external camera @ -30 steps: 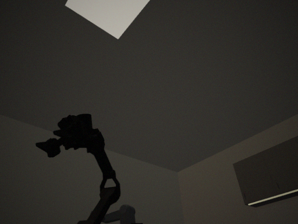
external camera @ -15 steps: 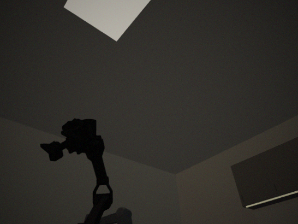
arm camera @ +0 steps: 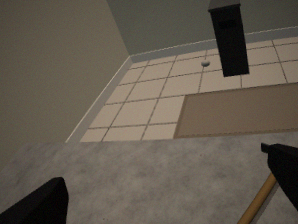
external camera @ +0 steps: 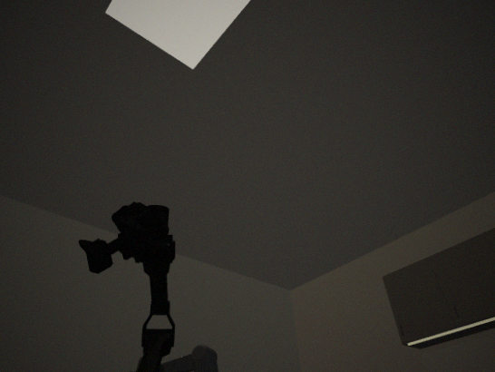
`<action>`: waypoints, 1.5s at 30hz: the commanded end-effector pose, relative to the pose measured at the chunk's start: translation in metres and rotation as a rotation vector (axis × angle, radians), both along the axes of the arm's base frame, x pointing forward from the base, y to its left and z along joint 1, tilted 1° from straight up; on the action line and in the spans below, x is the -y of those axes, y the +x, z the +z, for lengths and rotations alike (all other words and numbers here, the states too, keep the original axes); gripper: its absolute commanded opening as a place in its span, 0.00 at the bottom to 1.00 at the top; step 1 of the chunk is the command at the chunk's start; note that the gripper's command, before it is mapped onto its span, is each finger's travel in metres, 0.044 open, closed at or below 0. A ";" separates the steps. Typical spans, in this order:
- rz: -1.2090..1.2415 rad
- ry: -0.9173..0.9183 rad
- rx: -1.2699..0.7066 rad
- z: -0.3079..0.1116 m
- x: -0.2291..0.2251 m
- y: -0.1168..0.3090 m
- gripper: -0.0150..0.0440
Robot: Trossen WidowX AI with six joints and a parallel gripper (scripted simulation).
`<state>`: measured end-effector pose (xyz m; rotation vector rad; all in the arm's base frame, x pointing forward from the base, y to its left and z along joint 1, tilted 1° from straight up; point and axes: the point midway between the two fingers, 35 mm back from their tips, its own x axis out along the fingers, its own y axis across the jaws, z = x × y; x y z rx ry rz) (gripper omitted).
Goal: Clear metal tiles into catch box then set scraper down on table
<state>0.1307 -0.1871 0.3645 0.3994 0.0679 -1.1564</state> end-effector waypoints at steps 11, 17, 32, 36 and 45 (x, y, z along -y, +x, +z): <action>0.064 -0.015 0.100 -0.009 -0.018 0.017 1.00; 0.095 -0.018 0.150 -0.012 -0.026 0.024 1.00; 0.176 -0.009 0.280 -0.021 -0.049 0.038 1.00; 0.197 -0.003 0.315 -0.023 -0.055 0.041 1.00; 0.243 0.019 0.397 -0.029 -0.069 0.047 1.00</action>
